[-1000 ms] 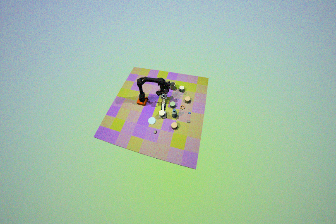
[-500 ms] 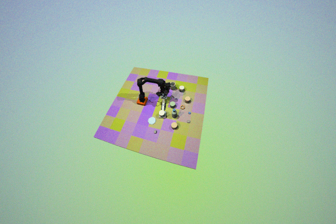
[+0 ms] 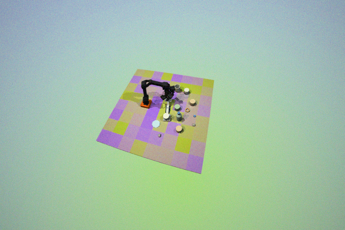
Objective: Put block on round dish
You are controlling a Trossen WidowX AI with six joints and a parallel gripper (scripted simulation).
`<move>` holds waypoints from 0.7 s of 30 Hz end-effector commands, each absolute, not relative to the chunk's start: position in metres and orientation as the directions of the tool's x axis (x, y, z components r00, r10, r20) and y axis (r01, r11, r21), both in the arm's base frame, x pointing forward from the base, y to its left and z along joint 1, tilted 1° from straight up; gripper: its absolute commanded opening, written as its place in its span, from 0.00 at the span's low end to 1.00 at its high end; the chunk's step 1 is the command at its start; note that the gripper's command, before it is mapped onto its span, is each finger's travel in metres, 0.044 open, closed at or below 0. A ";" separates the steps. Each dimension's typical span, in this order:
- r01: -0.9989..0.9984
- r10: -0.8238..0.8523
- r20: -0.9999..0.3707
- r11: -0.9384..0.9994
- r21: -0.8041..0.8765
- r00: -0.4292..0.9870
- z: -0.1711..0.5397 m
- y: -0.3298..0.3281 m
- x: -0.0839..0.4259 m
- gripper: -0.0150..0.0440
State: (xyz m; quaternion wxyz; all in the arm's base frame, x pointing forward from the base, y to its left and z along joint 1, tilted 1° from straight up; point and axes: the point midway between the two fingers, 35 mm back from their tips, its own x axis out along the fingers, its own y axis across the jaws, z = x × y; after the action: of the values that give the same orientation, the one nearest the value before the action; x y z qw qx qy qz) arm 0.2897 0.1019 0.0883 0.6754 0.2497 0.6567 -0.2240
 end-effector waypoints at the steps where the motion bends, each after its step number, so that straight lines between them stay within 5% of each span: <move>1: 0.627 0.027 -0.999 0.778 0.041 0.032 0.086 0.103 0.290 0.48; 4: 0.627 0.027 -0.999 0.778 0.041 0.032 0.086 0.103 0.290 0.45; 9: 0.627 0.027 -0.999 0.778 0.041 0.033 0.098 0.103 0.291 0.25; 21: 0.627 0.027 -0.999 0.778 0.042 0.033 0.155 0.102 0.291 0.25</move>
State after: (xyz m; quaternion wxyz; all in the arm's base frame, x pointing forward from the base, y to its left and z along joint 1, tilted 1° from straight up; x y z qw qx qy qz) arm 0.2915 0.1021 0.1397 0.6705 0.2460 0.6617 -0.2280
